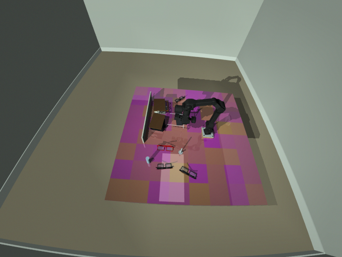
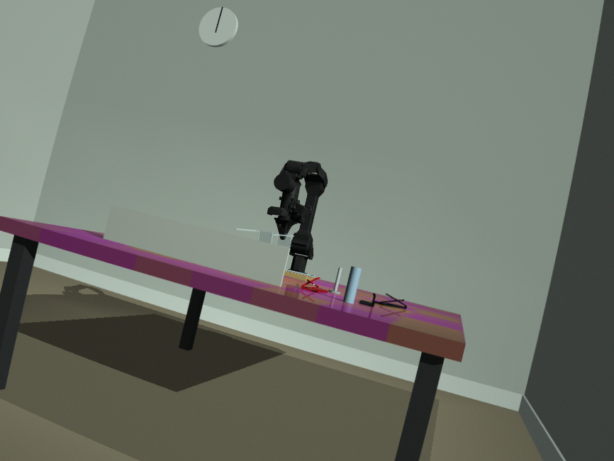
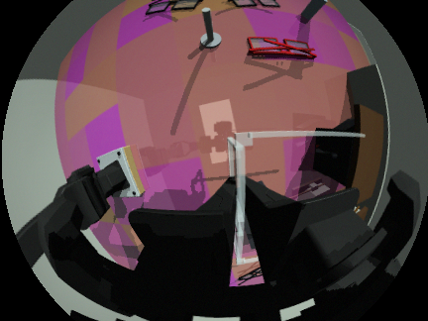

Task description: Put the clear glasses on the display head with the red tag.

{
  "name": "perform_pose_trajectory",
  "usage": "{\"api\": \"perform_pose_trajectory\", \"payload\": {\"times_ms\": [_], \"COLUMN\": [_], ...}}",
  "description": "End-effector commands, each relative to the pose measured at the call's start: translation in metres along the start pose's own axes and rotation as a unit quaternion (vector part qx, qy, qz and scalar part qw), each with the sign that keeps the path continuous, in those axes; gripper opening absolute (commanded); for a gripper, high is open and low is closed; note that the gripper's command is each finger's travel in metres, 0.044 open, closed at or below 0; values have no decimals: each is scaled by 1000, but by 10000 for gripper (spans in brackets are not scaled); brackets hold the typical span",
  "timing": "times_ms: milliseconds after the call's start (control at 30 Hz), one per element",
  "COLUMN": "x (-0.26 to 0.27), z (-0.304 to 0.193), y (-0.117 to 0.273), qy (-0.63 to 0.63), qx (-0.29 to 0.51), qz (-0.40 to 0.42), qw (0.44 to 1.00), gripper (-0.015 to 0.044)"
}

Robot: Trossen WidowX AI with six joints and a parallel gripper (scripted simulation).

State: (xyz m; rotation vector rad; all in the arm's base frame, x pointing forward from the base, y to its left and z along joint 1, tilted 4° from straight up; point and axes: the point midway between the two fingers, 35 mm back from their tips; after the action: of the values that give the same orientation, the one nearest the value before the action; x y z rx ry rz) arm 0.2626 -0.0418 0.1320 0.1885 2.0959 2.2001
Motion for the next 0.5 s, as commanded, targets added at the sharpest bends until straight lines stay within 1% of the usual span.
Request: {"api": "perform_pose_trajectory", "payload": {"times_ms": [0,200,333,467], "x": [-4,-6,-6,-6], "z": [13,33,33,33], "y": [-5,-12,-13,-15], "qy": [-7,-15,-15,-14], "qx": [15,34,36,41], "qz": [3,6,1,-21], "qw": [1000,999,999,999], "gripper": [0,0,0,0]}}
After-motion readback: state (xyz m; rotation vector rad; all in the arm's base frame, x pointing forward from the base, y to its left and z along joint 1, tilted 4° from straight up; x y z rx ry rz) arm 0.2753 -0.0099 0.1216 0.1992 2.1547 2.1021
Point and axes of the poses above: the point midway between the two fingers, 35 mm back from their tips, its own y axis back along the fingers, its own x axis across the jaws, z = x × y, and after that the axes turned 7 degrees about y, right-handed
